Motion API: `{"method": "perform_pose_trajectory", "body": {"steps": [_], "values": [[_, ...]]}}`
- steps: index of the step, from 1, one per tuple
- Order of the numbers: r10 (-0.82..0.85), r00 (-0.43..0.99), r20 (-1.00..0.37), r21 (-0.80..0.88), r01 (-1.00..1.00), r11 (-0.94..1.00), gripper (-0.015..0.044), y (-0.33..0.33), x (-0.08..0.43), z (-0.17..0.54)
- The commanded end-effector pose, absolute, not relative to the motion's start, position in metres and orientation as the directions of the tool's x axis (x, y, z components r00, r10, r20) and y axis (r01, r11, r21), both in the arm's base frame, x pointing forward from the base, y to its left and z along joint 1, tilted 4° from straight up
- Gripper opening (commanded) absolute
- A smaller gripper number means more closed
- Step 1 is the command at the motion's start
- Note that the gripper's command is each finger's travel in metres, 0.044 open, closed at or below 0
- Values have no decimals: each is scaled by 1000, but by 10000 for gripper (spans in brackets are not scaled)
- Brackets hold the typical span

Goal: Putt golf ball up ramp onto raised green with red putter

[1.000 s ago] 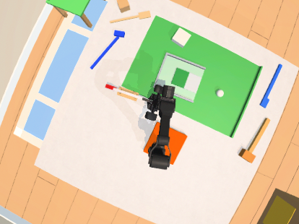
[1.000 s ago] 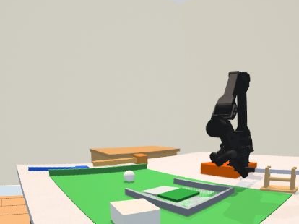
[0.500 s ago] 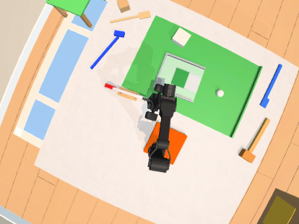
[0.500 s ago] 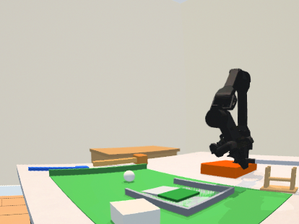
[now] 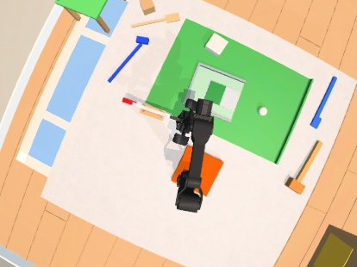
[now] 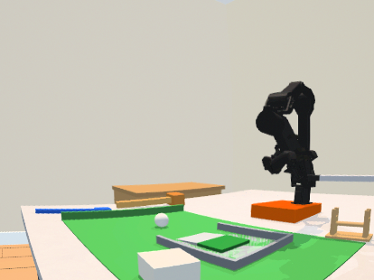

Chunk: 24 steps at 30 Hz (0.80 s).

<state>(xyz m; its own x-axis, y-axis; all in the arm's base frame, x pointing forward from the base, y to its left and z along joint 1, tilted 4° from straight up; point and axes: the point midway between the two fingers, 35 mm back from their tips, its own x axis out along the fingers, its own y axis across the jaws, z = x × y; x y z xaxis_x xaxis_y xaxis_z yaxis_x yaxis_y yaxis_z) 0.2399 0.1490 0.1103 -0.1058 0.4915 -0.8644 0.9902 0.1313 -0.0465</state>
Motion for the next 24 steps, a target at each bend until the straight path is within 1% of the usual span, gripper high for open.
{"method": "perform_pose_trajectory", "body": {"steps": [1,13,24], "values": [[490,-85,-868,-44,994,95,0,141,247,110],[443,40,-896,-35,987,-160,0,80,287,114],[369,133,-920,-31,913,-407,0,13,312,118]]}}
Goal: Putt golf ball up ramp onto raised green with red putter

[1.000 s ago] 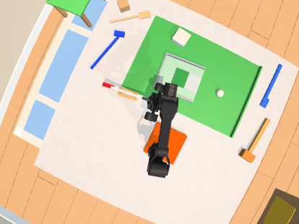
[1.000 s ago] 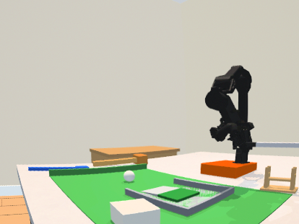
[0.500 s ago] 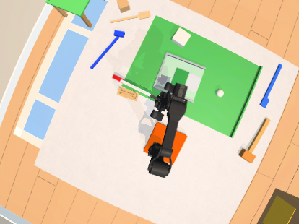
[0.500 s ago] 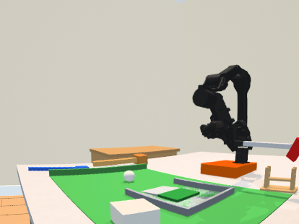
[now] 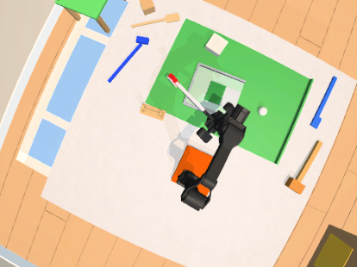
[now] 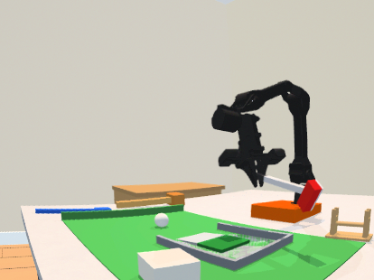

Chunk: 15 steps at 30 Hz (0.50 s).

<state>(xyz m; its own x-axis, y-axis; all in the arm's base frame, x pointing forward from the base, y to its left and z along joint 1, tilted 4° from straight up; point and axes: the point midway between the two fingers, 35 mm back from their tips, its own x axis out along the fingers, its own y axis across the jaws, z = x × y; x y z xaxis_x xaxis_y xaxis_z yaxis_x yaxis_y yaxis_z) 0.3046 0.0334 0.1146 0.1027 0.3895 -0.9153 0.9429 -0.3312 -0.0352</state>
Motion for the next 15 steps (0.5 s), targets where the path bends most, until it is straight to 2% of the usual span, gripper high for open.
{"method": "perform_pose_trajectory", "body": {"steps": [1,15], "values": [[361,140,-922,-30,903,-428,0,7,313,119],[244,209,-947,-24,712,-702,0,-85,320,124]]}}
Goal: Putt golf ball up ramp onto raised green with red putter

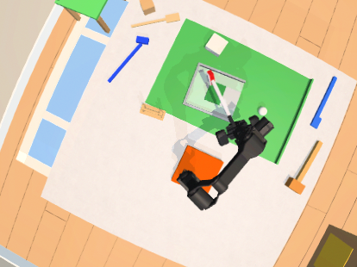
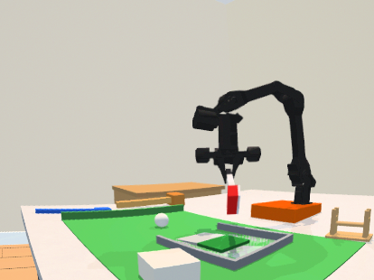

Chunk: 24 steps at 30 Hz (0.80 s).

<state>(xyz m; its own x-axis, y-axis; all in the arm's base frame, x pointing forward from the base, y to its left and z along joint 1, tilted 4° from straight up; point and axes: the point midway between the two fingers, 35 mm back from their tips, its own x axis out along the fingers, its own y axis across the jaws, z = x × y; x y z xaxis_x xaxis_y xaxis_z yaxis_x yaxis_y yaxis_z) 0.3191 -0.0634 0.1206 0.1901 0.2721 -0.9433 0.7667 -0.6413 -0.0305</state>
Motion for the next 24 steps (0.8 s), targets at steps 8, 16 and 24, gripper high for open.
{"method": "perform_pose_trajectory", "body": {"steps": [8,16,24], "values": [[172,227,-958,-15,564,-826,0,-139,311,128],[100,230,-968,-2,394,-919,0,-192,294,131],[32,216,-976,15,210,-978,0,-243,267,134]]}}
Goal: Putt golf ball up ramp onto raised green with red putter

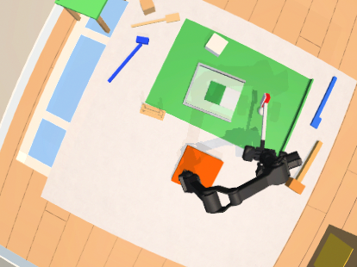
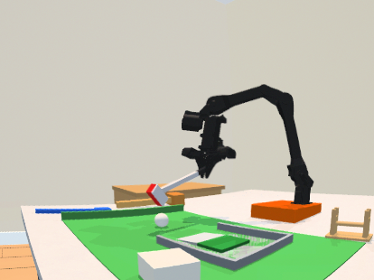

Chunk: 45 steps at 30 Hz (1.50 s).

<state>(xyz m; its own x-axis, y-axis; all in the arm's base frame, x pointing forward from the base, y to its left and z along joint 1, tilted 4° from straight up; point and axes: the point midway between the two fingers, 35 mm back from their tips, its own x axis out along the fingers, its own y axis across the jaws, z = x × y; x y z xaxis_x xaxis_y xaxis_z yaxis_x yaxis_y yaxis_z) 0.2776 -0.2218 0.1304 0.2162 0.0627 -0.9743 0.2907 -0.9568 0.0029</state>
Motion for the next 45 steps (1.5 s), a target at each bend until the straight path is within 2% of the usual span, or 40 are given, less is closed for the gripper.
{"method": "perform_pose_trajectory", "body": {"steps": [1,6,45], "values": [[23,214,-977,17,186,-982,0,-249,263,135],[-4,203,-979,26,103,-994,0,-269,248,136],[-5,202,-979,26,103,-994,0,-271,245,67]]}}
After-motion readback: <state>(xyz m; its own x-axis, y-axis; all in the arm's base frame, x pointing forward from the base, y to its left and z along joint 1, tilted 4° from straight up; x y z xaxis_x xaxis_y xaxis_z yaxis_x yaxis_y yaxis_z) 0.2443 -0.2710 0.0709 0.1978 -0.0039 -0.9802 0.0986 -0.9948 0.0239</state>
